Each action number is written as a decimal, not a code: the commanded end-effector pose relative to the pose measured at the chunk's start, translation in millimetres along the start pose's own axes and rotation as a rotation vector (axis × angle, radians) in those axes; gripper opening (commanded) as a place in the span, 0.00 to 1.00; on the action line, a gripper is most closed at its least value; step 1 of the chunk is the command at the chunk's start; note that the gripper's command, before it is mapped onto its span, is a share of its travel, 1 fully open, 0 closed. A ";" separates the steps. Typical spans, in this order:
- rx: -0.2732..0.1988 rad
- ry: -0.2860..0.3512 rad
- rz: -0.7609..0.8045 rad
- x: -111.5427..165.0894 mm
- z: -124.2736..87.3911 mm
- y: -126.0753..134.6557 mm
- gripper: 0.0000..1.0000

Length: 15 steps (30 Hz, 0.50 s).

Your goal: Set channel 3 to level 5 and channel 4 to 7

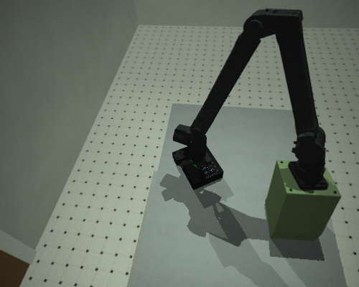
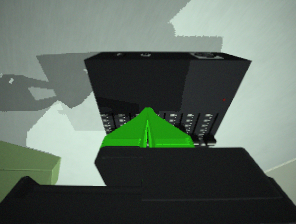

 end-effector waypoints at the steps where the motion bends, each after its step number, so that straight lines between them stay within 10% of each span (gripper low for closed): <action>1: 0.009 -0.018 0.004 0.1 -3.8 -6.6 0.00; 15: 0.014 -0.021 0.006 5.0 -7.1 -10.1 0.00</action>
Point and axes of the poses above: the point where the finger pads meet when closed, its own z axis out along the fingers, its own y axis across the jaws, x = y × z, the point moved 3 cm from there along -z, back along the fingers, and after that the axes turned 15 degrees about z, right-handed, at the moved point
